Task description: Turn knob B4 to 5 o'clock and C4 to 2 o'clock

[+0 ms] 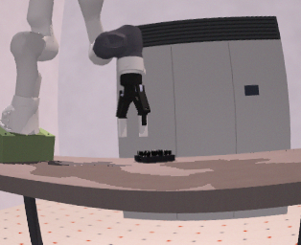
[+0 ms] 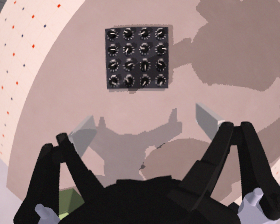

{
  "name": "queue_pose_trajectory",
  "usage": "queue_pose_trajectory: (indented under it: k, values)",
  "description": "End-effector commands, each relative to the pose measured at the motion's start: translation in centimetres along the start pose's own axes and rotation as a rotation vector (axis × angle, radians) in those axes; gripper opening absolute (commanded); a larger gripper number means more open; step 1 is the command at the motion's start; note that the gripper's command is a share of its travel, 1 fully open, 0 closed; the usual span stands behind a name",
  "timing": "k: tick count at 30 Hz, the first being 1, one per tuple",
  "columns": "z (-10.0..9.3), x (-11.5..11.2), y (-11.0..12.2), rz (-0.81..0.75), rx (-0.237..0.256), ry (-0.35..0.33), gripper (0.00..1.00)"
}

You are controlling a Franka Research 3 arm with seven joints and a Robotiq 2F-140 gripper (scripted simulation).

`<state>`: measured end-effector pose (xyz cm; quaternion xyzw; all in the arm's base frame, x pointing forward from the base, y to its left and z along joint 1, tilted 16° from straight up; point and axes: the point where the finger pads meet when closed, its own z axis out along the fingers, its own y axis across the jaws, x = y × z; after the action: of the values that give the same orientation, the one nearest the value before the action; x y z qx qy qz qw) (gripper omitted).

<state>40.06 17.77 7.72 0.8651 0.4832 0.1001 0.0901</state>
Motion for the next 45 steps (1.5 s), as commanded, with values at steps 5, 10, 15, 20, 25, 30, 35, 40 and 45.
queue_pose_trajectory:
  k: [5,10,15,20,25,30,35,40,45]
  values:
    - [-0.1,0.1,0.0,-0.004,0.0,0.003,1.0]
    - [-1.2,4.2,-2.2,0.041,-0.001,0.002,1.0]
    - [-2.2,7.3,-4.4,0.076,0.0,0.004,1.0]
    - [-2.2,7.3,-4.4,0.076,0.0,0.004,0.12]
    - [-2.2,7.3,-4.4,0.076,0.0,0.004,0.12]
    - [-2.2,7.3,-4.4,0.076,0.0,0.004,0.12]
    - [-2.2,7.3,-4.4,0.076,0.0,0.004,0.12]
    - [-2.2,7.3,-4.4,0.076,0.0,0.004,0.12]
    - [-2.2,7.3,-4.4,0.076,0.0,0.004,0.12]
